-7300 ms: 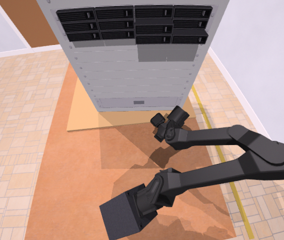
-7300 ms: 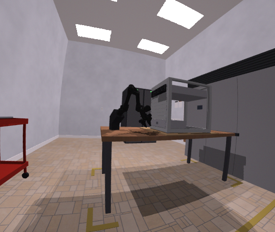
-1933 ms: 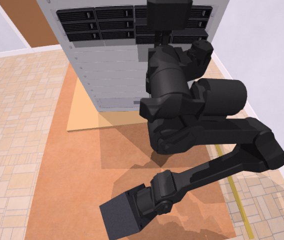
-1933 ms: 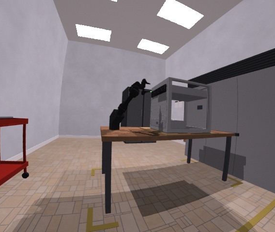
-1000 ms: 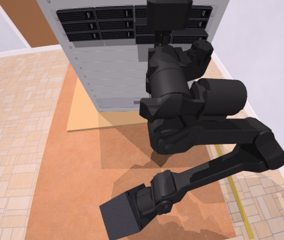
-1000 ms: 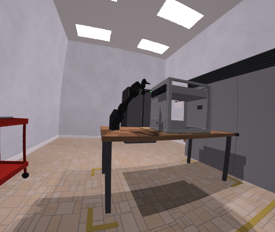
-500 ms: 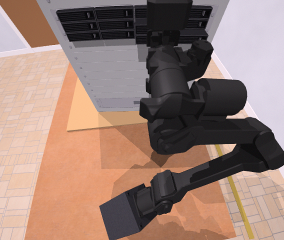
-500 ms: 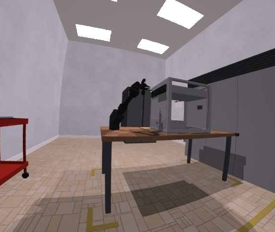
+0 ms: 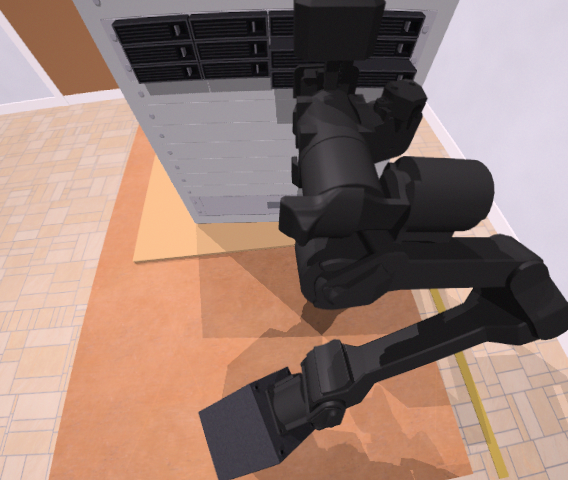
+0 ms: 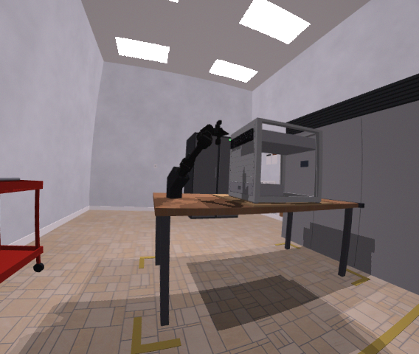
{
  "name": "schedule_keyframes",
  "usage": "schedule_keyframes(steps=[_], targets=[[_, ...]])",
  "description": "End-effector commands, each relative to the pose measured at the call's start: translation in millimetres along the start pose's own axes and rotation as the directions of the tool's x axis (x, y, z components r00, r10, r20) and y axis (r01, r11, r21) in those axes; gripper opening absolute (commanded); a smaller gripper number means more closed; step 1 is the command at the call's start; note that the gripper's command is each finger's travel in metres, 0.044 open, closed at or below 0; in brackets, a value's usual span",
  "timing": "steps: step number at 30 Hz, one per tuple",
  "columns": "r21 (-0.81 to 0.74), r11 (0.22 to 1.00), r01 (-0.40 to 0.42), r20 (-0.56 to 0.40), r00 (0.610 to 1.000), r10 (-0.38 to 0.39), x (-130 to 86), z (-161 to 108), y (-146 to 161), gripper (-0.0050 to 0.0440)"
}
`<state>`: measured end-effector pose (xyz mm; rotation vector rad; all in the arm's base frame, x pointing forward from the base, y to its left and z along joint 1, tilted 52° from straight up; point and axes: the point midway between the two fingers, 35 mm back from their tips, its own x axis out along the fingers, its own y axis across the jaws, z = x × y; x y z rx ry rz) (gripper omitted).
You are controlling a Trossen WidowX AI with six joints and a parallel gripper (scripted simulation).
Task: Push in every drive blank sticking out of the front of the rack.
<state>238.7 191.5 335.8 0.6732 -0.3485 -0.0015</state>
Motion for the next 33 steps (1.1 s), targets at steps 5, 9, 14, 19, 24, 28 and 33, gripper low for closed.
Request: schedule_keyframes(steps=[5,9,14,19,24,28,33], targets=[[0.006,1.000,-0.007,0.001,1.000,0.007,0.5,-0.3,4.8,-0.0050],[0.001,1.000,-0.009,0.015,1.000,0.009,9.8,-0.7,6.4,-0.0050],[0.002,1.000,-0.009,0.015,1.000,0.009,36.6,-1.3,10.4,-0.0050],[0.002,1.000,-0.009,0.015,1.000,0.009,38.7,-1.2,10.6,-0.0050],[0.002,1.000,-0.009,0.015,1.000,0.009,63.4,-0.8,10.8,-0.0050],[0.002,1.000,-0.009,0.015,1.000,0.009,75.9,-0.6,10.9,-0.0050],[0.002,1.000,-0.009,0.015,1.000,0.009,75.9,-0.6,10.9,-0.0050]])
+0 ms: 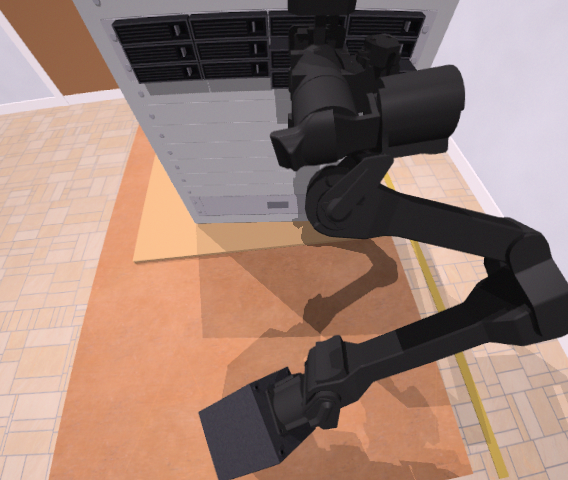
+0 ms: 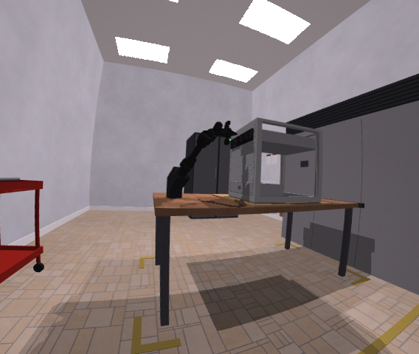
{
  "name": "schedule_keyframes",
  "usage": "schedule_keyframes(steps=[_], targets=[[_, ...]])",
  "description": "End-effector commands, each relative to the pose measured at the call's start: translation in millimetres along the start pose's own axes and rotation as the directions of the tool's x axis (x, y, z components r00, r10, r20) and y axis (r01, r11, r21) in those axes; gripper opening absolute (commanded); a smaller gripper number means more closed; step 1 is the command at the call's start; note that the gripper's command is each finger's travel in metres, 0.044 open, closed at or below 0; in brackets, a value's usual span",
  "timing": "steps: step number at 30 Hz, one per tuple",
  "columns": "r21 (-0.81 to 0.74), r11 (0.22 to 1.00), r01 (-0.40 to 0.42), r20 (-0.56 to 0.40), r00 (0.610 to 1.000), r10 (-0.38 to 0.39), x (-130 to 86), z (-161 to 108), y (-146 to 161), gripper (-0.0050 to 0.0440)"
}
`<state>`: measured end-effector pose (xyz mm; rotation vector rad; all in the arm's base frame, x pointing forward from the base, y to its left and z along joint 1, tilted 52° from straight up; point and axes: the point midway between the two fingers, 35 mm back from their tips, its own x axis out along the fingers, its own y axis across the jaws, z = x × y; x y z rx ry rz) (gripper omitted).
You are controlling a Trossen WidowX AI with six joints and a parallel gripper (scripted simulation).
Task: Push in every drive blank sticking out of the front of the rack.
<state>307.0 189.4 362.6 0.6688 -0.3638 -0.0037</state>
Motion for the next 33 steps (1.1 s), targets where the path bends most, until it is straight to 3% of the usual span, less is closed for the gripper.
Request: schedule_keyframes(steps=[1,33], targets=[[0.006,1.000,-0.006,0.000,1.000,0.006,2.9,0.2,3.7,-0.0050],[0.006,1.000,-0.006,0.001,1.000,0.006,22.1,1.3,2.2,-0.0050]])
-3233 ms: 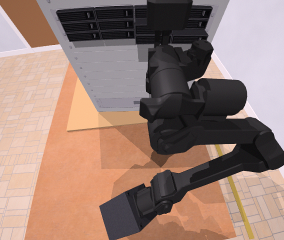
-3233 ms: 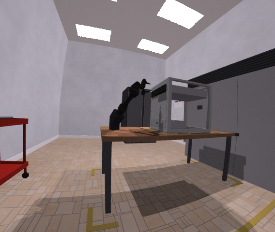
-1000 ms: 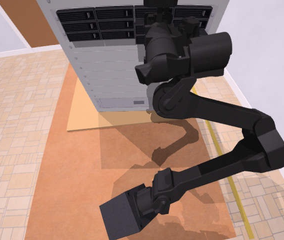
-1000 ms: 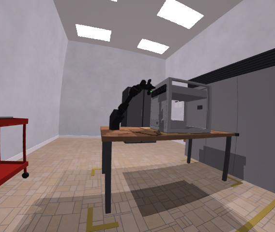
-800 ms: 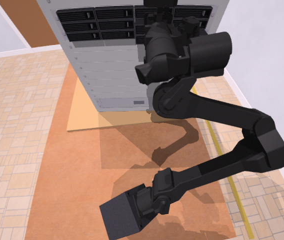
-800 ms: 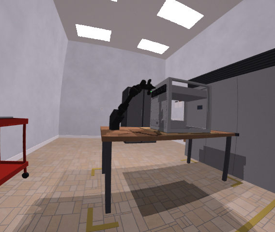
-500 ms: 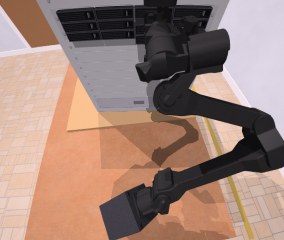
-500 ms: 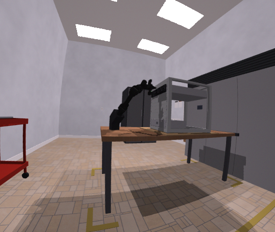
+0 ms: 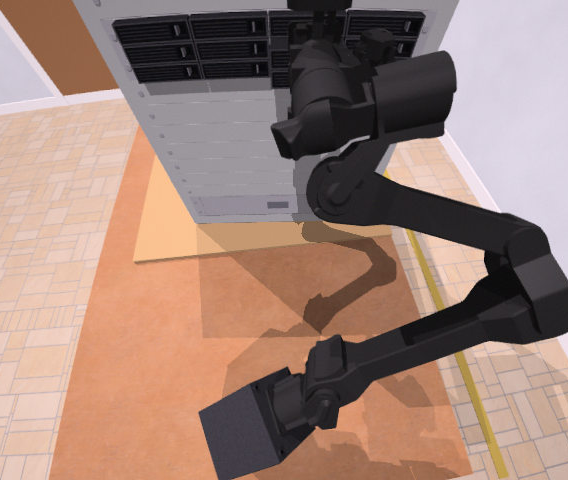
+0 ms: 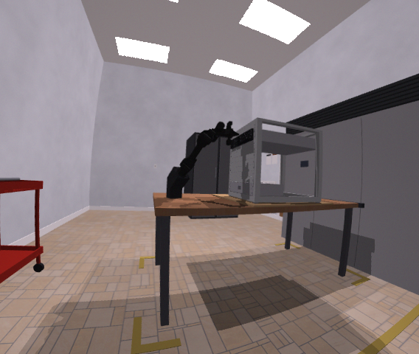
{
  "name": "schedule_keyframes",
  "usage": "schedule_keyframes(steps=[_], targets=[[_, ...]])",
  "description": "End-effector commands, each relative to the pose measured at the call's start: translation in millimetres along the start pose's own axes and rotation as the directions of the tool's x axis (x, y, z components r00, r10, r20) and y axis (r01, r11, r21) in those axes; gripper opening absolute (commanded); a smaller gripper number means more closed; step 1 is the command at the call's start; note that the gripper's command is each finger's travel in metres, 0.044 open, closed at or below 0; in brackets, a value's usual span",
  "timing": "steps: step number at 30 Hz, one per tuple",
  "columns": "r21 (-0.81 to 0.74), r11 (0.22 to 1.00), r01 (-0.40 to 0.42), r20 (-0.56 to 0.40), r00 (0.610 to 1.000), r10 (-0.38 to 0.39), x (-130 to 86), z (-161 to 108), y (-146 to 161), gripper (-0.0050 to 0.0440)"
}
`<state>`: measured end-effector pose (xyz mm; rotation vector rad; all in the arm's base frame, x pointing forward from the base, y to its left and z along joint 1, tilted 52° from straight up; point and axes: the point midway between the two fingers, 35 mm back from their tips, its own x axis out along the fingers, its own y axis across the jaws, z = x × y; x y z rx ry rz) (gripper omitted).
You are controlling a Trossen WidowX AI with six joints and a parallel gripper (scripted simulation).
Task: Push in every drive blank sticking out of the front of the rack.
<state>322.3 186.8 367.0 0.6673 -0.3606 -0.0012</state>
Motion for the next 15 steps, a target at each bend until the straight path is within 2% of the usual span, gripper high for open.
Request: schedule_keyframes(steps=[1,15], targets=[[0.007,1.000,-0.004,0.004,1.000,0.004,6.7,1.6,3.3,-0.0050],[0.007,1.000,-0.004,0.004,1.000,0.004,12.8,1.8,3.4,-0.0050]])
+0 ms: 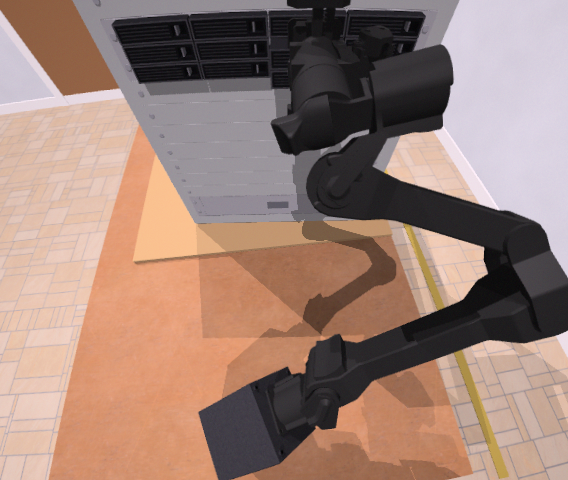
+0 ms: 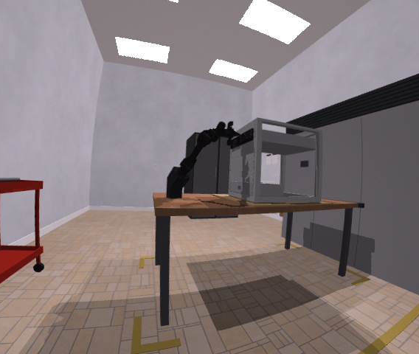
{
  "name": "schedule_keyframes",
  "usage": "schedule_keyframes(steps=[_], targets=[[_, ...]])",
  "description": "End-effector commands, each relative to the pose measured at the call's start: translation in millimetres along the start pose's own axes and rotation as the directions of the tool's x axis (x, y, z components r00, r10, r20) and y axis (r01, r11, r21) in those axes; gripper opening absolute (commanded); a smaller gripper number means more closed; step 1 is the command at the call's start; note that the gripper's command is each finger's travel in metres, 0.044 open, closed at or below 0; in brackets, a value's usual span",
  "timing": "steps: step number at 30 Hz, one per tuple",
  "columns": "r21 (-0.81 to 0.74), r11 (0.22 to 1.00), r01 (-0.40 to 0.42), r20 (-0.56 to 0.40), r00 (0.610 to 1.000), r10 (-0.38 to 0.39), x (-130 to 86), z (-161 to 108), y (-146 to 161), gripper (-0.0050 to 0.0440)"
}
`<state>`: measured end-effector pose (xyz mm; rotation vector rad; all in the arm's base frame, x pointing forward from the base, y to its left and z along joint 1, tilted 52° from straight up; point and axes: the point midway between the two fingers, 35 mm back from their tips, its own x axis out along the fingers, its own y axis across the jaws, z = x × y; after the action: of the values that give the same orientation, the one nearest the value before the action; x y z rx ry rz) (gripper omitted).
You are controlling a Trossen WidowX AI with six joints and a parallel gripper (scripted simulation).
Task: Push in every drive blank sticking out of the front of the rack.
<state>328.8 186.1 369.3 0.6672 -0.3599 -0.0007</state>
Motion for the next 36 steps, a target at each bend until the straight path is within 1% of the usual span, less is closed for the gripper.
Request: schedule_keyframes(steps=[1,36], targets=[[0.007,1.000,-0.004,0.005,1.000,0.004,7.8,2.0,3.2,-0.0050],[0.007,1.000,-0.004,0.005,1.000,0.004,15.6,2.5,3.3,-0.0050]])
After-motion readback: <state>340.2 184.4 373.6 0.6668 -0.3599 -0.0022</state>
